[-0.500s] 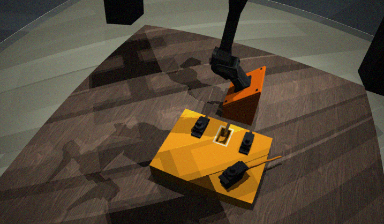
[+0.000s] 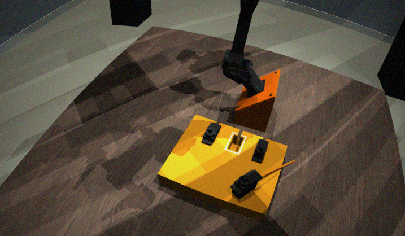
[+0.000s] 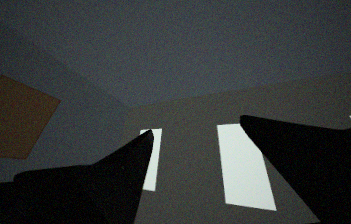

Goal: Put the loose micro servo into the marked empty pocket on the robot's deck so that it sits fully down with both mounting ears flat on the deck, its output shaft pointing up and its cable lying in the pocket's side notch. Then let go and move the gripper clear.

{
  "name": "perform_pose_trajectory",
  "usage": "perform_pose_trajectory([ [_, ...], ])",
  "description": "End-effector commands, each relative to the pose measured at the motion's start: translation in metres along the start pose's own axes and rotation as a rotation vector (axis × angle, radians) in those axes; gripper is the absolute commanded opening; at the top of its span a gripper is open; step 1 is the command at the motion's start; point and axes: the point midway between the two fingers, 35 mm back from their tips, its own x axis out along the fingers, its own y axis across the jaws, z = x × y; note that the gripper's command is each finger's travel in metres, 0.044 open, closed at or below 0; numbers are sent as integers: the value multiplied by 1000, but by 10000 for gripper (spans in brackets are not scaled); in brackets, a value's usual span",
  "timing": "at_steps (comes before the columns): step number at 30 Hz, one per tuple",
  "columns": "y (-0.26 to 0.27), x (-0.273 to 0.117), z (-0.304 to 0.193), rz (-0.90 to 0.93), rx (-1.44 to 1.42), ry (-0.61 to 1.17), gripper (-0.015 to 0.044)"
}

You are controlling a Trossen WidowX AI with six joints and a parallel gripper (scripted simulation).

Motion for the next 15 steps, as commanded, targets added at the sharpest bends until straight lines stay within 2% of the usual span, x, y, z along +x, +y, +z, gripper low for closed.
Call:
perform_pose_trajectory([
  [1,21,-3,3,25,93,16,440],
  [15,68,-11,14,82,381,51,440],
])
